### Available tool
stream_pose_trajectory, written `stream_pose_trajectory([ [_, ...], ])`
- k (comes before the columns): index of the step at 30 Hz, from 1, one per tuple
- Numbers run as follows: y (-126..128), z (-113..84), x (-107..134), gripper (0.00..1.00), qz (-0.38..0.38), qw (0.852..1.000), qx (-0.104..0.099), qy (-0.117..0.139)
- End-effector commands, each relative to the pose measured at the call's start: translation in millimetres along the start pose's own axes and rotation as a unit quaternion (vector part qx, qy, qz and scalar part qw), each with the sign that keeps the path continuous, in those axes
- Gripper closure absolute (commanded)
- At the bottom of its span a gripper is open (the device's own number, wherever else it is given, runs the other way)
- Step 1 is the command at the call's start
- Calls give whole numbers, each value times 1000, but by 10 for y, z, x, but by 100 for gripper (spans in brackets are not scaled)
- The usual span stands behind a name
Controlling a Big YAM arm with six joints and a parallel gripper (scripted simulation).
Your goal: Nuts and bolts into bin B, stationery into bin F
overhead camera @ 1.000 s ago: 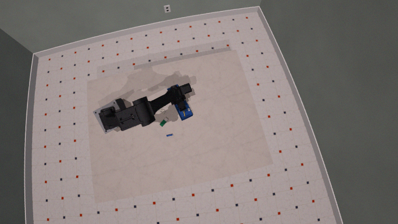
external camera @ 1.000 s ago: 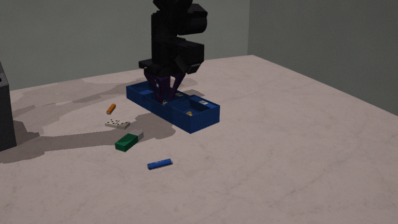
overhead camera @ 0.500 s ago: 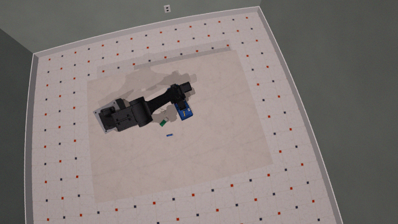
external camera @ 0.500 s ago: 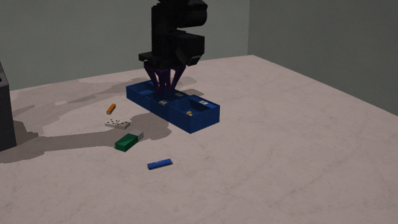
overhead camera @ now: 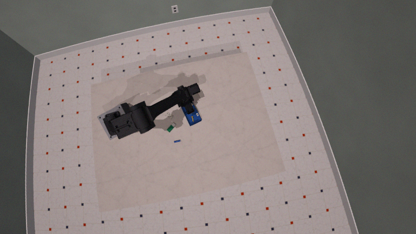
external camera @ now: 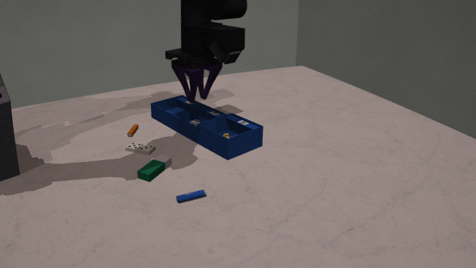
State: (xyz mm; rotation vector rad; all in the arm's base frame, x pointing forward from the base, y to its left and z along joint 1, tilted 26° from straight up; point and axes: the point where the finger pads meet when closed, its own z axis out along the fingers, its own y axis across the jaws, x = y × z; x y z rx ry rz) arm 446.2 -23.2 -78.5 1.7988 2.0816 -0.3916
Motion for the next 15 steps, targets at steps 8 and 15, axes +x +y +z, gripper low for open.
stream_pose_trajectory([
  [8,102,-80,-47,72,7,1000,-12,-2],
  [15,-468,-110,-386,63,-140,990,-9,-4],
])
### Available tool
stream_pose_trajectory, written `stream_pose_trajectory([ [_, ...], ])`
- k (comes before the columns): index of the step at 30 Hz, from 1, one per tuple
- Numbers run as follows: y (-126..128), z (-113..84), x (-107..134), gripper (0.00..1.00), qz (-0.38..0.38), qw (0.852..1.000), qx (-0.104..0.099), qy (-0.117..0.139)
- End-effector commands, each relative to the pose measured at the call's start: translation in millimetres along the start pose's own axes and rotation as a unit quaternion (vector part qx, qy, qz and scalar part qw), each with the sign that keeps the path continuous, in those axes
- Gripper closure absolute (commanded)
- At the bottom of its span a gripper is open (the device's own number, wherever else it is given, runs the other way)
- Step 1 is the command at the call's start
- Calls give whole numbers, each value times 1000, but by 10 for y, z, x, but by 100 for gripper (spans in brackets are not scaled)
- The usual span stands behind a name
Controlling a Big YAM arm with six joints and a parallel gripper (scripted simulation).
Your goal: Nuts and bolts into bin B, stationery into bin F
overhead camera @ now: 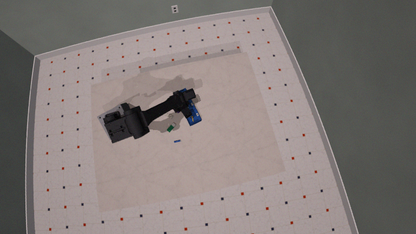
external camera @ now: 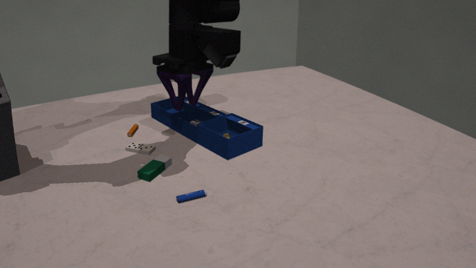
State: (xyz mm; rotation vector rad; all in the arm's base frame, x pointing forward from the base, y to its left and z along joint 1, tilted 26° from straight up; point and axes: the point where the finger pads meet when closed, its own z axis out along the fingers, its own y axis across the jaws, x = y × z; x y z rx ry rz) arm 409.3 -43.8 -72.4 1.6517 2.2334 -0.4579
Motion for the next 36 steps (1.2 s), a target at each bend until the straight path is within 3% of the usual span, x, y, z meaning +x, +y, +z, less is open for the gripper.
stream_pose_trajectory([
  [1,-189,-112,-234,63,-76,997,-17,-5],
  [6,-588,-123,-363,63,-140,990,-4,-5],
  [8,-588,-123,-363,63,-140,990,-4,-5],
  [16,-1186,-144,-558,63,-257,966,7,-5],
  [23,-1185,-144,-557,63,-338,941,15,-2],
  [25,-1185,-144,-557,63,-338,941,15,-2],
  [26,-1185,-145,-556,63,-372,928,15,-2],
  [36,-1186,-144,-554,63,-498,867,17,1],
])
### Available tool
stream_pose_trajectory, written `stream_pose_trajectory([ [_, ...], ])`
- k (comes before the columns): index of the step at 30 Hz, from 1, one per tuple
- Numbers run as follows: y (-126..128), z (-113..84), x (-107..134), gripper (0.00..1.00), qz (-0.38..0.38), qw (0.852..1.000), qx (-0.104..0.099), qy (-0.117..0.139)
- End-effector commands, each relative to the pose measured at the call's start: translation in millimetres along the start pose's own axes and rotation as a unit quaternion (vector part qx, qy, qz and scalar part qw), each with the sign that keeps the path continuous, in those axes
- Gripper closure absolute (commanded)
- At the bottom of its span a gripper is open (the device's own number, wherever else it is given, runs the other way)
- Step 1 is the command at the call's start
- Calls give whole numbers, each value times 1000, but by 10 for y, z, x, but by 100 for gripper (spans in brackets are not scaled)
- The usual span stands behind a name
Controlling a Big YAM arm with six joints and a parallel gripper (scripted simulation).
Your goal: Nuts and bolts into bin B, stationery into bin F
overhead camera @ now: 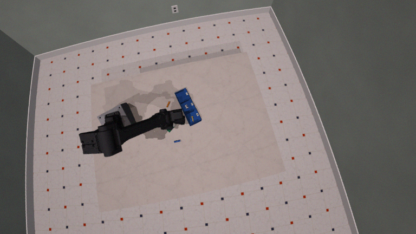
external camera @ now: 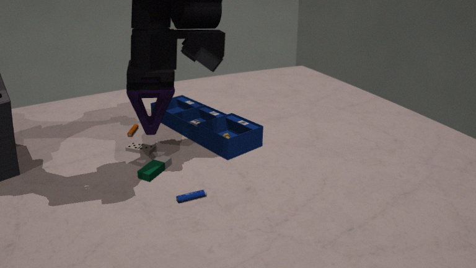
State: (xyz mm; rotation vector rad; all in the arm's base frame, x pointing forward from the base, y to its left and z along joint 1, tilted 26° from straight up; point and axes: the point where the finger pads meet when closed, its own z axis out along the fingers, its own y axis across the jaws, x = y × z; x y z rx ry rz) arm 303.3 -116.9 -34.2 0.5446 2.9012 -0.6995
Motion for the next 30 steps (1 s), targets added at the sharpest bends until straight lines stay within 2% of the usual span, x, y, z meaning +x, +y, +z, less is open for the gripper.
stream_pose_trajectory([
  [1,-6,-53,-79,63,-77,997,-2,-11],
  [4,6,-56,-88,63,-118,993,-2,-12],
  [6,6,-56,-88,63,-118,993,-2,-12],
  [7,10,-57,-91,63,-152,988,-2,-13],
  [13,35,-64,-111,63,-229,973,-2,-16],
  [21,79,-81,-140,63,-331,943,-3,-23],
  [23,79,-81,-140,63,-331,943,-3,-23],
  [24,63,-74,-144,63,-362,932,-4,-26],
  [30,48,-70,-147,63,-431,901,-8,-48],
])
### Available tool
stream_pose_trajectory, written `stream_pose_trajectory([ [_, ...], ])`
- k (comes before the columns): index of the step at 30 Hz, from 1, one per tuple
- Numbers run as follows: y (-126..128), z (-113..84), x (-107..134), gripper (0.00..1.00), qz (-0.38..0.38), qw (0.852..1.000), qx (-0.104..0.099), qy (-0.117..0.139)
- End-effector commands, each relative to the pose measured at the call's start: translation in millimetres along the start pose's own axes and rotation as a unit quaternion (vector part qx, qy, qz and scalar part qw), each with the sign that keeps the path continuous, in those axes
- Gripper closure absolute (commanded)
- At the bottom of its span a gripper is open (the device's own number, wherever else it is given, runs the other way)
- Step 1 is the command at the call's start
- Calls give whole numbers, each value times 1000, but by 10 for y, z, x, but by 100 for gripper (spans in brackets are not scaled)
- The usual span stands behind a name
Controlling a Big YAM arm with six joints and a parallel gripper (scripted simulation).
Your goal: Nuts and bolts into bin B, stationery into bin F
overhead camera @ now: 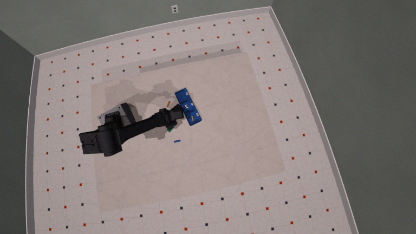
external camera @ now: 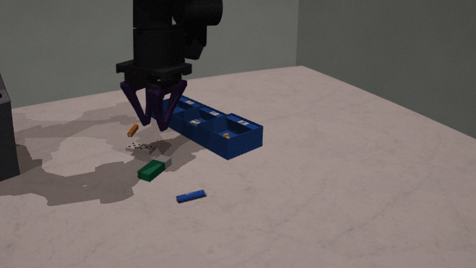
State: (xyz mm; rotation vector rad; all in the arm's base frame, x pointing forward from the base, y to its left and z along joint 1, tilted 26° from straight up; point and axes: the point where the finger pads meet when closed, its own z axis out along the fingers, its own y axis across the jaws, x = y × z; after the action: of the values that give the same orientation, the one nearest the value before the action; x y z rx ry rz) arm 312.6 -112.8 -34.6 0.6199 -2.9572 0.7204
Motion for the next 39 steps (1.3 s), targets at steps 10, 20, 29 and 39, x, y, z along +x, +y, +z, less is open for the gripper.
stream_pose_trajectory([
  [10,-67,-52,40,63,-59,998,7,-27],
  [20,-57,-58,-11,63,-62,998,6,-25],
  [29,-59,-58,-4,63,-62,998,6,-25],
  [39,-61,-59,5,63,-62,998,6,-25],
])
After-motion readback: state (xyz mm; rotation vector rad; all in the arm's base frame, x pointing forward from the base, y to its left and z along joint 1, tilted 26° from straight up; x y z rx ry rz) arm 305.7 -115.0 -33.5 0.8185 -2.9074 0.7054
